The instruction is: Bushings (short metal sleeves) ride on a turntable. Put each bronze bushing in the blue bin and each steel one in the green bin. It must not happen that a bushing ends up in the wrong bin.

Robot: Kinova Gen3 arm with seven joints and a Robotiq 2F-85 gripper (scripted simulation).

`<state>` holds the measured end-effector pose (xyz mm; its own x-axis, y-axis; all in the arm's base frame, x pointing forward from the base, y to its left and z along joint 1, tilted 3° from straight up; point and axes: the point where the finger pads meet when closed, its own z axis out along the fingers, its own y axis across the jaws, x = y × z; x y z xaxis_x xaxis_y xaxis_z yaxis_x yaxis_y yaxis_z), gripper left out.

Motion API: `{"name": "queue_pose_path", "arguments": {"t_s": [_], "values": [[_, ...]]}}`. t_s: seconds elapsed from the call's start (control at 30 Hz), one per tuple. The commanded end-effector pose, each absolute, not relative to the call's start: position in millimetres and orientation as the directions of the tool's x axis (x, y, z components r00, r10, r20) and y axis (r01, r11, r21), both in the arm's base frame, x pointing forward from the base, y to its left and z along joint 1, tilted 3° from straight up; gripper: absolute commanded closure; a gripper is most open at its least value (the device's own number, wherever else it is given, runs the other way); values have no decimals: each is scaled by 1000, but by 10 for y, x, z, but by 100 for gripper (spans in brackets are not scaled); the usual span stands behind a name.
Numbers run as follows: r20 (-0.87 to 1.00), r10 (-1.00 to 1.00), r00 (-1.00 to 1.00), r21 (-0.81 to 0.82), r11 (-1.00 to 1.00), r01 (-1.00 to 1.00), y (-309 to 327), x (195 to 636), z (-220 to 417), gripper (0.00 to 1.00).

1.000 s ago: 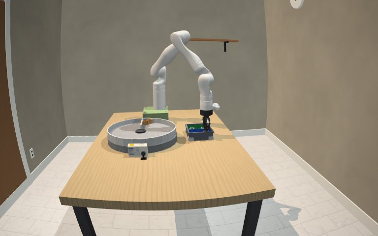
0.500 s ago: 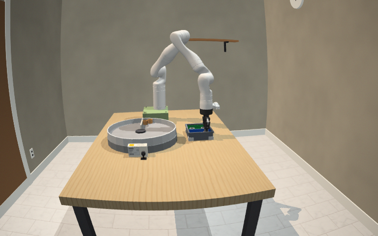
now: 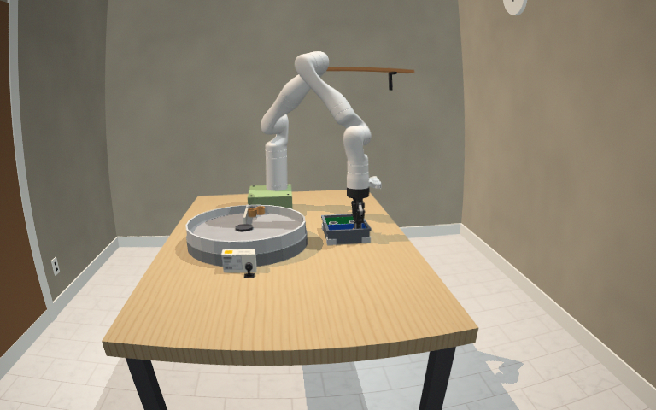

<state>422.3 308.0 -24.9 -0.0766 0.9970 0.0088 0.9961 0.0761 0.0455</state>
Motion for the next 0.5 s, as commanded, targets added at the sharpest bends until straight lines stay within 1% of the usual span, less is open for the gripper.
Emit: {"name": "queue_pose_path", "arguments": {"t_s": [0.0,0.47], "values": [[10,997,-77,48,76,996,3085,4229,-228,84],[10,997,-77,48,76,996,3084,4228,-178,84]]}}
